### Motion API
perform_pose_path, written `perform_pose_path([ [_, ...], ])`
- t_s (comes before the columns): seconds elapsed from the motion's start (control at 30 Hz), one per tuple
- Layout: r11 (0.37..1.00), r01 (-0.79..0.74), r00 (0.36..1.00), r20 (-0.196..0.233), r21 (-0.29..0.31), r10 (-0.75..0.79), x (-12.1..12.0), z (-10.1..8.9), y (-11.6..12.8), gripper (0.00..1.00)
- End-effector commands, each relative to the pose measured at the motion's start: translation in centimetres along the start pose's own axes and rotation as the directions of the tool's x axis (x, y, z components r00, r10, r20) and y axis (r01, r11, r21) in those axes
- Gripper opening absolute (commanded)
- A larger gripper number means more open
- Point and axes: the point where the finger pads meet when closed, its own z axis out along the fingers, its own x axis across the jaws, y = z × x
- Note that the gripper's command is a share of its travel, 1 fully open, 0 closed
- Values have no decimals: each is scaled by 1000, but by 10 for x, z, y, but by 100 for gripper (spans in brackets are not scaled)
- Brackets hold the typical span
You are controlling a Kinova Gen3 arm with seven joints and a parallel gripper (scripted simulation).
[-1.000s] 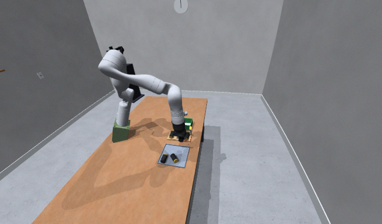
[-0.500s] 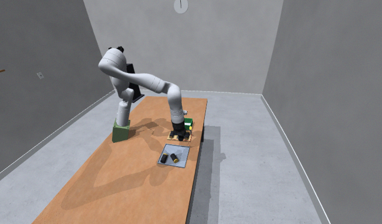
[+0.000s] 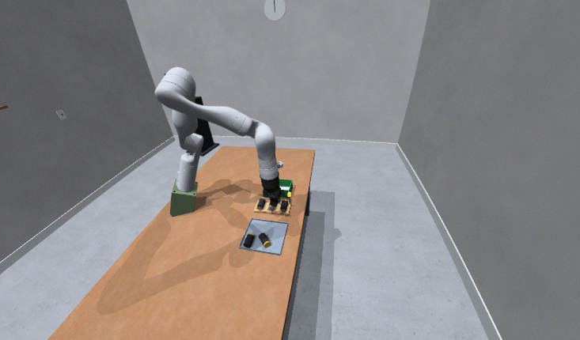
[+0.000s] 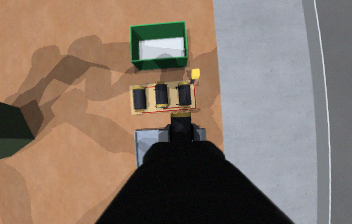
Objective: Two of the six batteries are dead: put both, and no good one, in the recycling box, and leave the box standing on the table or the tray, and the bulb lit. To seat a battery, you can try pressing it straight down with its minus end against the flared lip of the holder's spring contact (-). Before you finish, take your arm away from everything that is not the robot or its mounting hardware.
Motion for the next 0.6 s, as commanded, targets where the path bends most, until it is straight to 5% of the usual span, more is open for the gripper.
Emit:
perform_pose_path([
  [0.0, 1000, 18, 1000, 2, -10, -18, -6, -1, -15, 57],
  [0.57, 1000, 18, 1000, 2, -10, -18, -40, -1, -108, 57],
])
